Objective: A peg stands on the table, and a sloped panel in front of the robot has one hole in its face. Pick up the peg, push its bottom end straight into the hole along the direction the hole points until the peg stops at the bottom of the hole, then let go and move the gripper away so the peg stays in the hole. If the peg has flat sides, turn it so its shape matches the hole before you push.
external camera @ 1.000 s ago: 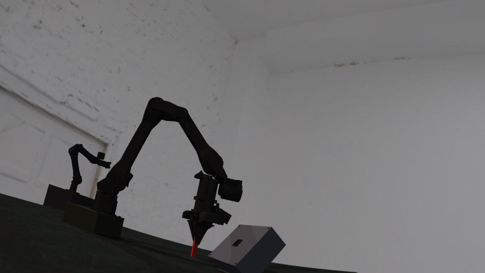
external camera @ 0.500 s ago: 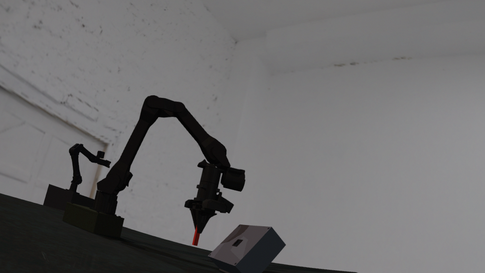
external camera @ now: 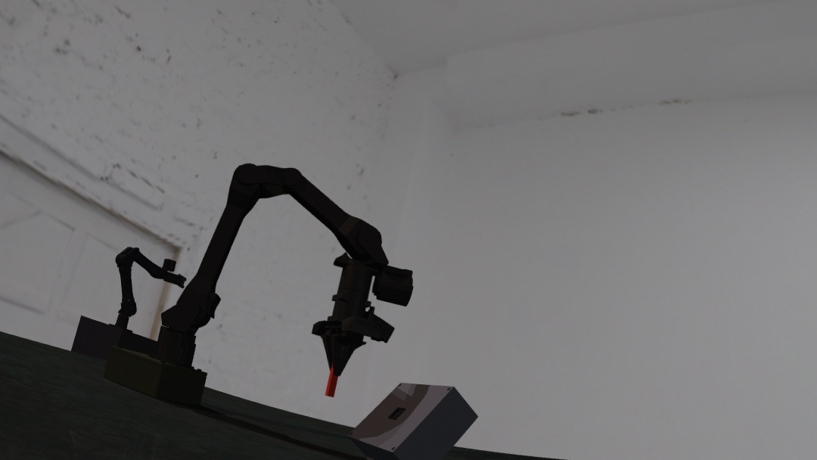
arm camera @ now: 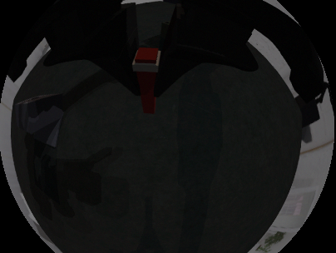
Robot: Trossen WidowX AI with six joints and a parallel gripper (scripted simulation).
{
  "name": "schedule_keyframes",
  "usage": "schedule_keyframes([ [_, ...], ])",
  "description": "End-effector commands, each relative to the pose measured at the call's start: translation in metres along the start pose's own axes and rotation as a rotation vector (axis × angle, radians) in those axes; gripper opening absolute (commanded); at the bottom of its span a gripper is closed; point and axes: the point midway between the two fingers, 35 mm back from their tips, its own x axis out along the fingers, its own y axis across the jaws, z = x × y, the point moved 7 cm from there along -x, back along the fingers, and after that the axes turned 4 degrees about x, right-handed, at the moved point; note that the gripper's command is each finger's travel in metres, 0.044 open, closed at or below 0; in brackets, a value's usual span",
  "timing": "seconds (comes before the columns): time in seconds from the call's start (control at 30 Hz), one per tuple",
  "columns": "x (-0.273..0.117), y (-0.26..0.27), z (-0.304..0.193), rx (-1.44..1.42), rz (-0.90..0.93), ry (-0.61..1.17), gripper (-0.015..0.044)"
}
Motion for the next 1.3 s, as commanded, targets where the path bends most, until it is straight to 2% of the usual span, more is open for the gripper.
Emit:
schedule_keyframes([
  [0.0,-0.002,-0.004,0.001,0.023,0.011,-0.008,0.0],
  [1.27,0.003,-0.051,-0.004,0.267,0.14,-0.062,0.0],
])
